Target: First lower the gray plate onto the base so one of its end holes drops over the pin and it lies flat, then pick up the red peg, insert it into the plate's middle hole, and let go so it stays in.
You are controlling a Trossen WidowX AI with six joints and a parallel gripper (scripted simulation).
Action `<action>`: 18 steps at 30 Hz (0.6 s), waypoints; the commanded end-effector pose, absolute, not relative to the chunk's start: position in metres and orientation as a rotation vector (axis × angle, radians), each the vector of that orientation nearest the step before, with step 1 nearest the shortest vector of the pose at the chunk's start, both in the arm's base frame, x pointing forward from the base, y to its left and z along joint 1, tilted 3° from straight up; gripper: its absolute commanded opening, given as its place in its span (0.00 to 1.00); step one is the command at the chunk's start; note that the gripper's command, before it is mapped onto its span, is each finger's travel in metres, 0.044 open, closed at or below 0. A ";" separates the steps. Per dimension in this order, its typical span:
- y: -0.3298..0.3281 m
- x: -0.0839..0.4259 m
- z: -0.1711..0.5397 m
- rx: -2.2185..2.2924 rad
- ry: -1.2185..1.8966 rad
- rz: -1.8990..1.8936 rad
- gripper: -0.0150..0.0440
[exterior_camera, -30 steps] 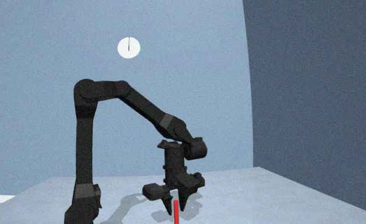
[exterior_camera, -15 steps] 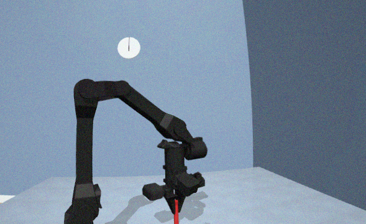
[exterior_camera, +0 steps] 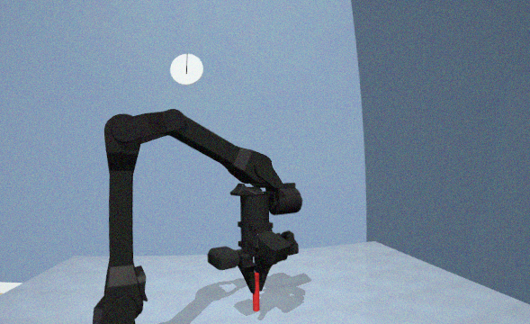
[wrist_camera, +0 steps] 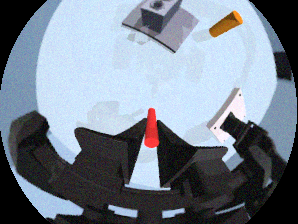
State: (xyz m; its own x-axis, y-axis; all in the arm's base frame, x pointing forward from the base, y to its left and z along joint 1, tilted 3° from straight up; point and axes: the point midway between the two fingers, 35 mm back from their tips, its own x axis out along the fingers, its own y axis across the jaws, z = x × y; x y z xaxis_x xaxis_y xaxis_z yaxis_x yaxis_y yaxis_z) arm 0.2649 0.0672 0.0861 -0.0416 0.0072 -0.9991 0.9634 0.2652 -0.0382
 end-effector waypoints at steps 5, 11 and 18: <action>0.068 0.268 0.118 1.012 1.356 -1.020 0.25; 0.068 0.269 0.137 1.012 1.356 -1.020 0.25; 0.057 0.275 0.122 0.994 1.352 -1.028 0.25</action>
